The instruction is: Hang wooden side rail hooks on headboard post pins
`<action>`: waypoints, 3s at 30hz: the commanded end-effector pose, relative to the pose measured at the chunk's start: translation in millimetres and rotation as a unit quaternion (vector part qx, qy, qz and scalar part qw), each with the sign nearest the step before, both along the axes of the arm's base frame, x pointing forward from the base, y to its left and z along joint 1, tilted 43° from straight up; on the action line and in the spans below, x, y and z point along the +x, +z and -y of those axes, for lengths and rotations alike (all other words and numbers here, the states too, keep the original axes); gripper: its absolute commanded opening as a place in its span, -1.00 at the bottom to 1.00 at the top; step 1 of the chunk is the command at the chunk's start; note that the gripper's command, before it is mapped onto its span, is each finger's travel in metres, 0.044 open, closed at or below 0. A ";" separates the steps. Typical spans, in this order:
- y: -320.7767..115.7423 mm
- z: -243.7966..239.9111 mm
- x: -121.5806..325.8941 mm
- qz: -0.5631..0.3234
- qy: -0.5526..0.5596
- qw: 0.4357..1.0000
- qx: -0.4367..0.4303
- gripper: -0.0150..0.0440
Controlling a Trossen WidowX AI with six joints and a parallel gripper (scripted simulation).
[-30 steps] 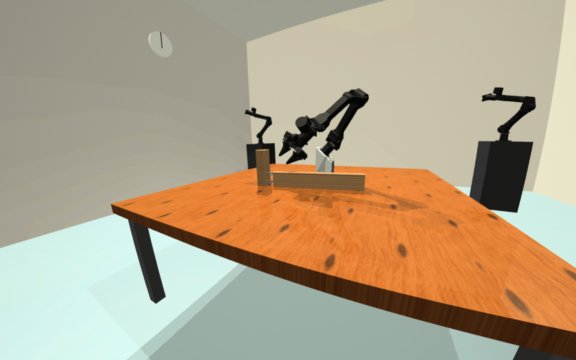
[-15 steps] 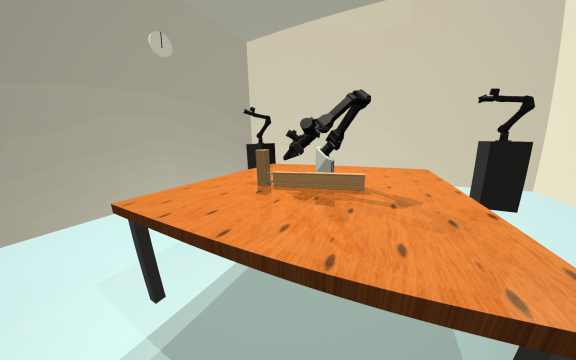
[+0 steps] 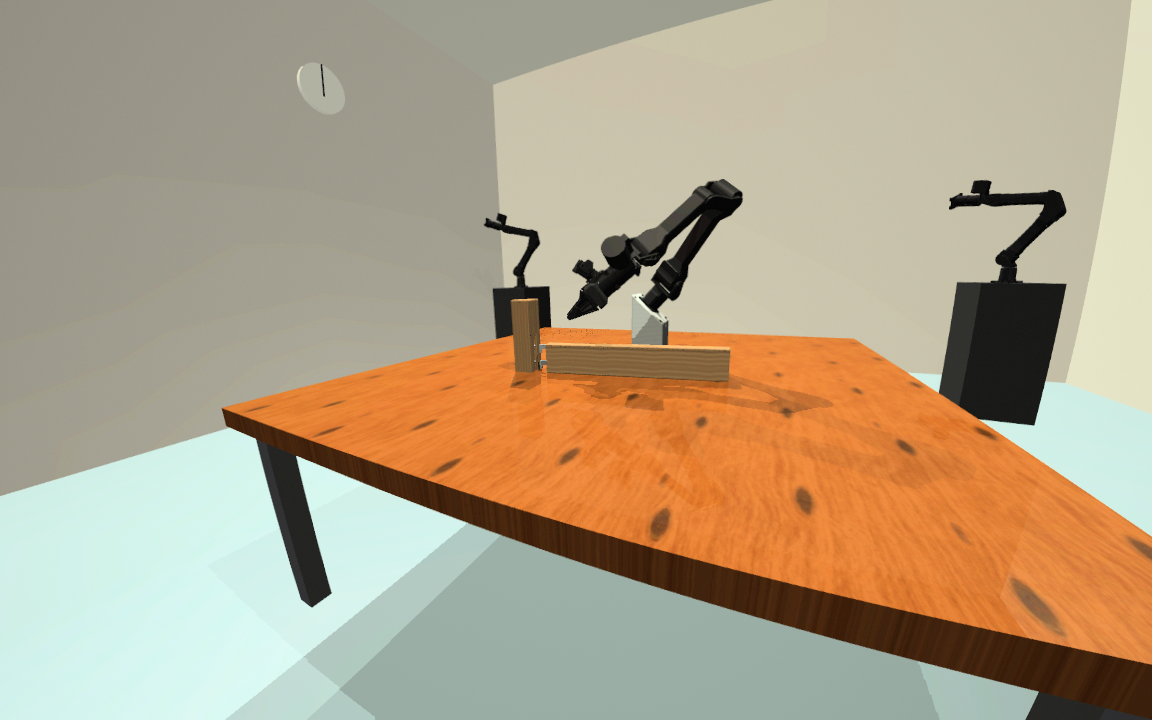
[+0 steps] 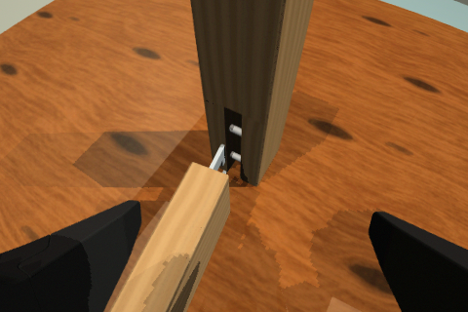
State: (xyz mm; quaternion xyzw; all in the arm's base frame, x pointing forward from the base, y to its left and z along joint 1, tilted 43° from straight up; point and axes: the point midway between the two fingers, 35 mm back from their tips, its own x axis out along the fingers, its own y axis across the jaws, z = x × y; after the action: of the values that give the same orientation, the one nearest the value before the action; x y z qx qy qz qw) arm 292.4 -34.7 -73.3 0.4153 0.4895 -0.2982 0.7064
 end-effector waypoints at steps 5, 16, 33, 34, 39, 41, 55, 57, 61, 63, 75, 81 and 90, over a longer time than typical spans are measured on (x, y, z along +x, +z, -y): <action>0.1 0.5 0.1 -0.001 0.003 1.000 -0.002 1.00; -5.5 -7.2 13.3 -0.051 0.386 0.921 -0.026 1.00; 6.4 -15.2 29.4 0.067 0.822 0.566 0.002 1.00; 7.3 -15.4 30.1 0.077 0.833 0.549 0.002 1.00; 13.3 -17.1 34.1 0.128 0.879 0.459 0.002 1.00; 15.7 -17.6 35.6 0.150 0.894 0.422 -0.001 1.00; 35.0 -19.9 47.1 0.308 0.936 0.163 -0.049 1.00; 36.0 -19.9 47.6 0.317 0.936 0.146 -0.055 1.00; 36.0 -19.9 47.6 0.317 0.936 0.146 -0.055 1.00; 36.0 -19.9 47.6 0.317 0.936 0.146 -0.055 1.00; 36.0 -19.9 47.6 0.317 0.936 0.146 -0.055 1.00; 10.2 -43.3 42.7 0.318 0.935 0.146 -0.055 1.00; -0.8 -53.4 40.6 0.318 0.935 0.146 -0.055 1.00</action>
State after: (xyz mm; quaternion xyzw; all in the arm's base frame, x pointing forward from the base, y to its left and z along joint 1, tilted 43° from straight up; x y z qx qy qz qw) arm 337.7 9.9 -65.1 -0.3494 0.2170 0.7188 0.5604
